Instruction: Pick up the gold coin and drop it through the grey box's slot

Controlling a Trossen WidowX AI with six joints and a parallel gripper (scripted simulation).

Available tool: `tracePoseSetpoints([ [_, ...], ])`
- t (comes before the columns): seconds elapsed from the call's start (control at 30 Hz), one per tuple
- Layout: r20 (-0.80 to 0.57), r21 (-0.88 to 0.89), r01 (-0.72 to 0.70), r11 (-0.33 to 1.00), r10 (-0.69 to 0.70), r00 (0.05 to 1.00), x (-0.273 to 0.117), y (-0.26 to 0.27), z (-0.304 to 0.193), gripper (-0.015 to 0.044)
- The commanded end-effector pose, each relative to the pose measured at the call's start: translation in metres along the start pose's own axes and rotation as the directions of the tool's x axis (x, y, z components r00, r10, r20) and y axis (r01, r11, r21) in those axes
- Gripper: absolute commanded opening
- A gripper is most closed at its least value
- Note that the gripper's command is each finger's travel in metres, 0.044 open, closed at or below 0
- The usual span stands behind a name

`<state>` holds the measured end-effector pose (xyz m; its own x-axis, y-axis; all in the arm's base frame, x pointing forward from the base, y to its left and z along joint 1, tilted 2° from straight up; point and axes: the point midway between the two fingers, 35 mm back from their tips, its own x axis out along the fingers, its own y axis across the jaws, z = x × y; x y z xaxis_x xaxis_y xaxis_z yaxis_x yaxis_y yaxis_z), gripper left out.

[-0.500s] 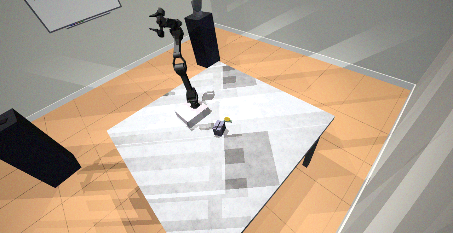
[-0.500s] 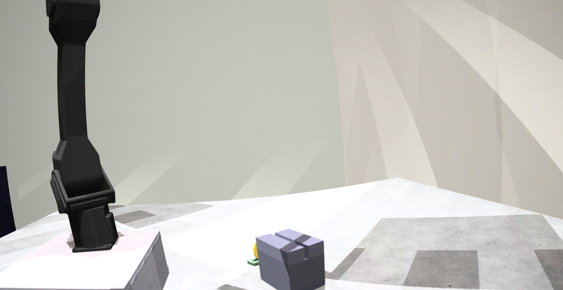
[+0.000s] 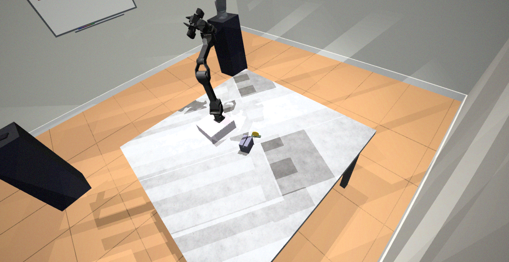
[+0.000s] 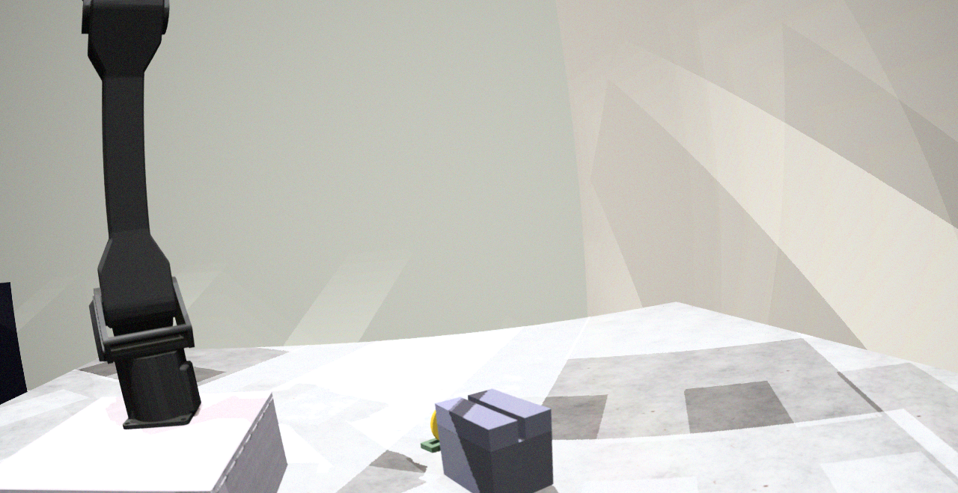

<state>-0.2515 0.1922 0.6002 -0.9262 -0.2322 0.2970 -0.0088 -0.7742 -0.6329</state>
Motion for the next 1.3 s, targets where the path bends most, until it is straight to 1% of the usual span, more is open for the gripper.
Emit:
tracePoseSetpoints([
  [0.0, -0.07, 0.029, 0.114, 0.993, -0.112, 0.991, -0.021, -0.023, -0.023, 0.0161],
  [0.17, -0.192, 0.087, 0.293, 0.952, -0.273, 0.943, -0.062, -0.055, -0.061, 0.0161],
  [0.3, -0.312, 0.113, 0.464, 0.878, -0.412, 0.856, -0.11, -0.08, -0.096, 0.0161],
  [0.47, -0.455, 0.108, 0.659, 0.744, -0.552, 0.698, -0.18, -0.1, -0.132, 0.0161],
  [0.67, -0.604, 0.054, 0.845, 0.533, -0.656, 0.452, -0.275, -0.105, -0.165, 0.0161],
  [0.8, -0.681, -0.003, 0.926, 0.376, -0.679, 0.274, -0.339, -0.096, -0.18, 0.0161],
  [0.97, -0.748, -0.094, 0.977, 0.19, -0.661, 0.056, -0.415, -0.068, -0.186, 0.0161],
  [1.1, -0.783, -0.166, 0.985, 0.047, -0.613, -0.103, -0.469, -0.04, -0.187, 0.0161],
  [1.27, -0.813, -0.277, 0.952, -0.133, -0.496, -0.306, -0.534, 0.008, -0.186, 0.0161],
])
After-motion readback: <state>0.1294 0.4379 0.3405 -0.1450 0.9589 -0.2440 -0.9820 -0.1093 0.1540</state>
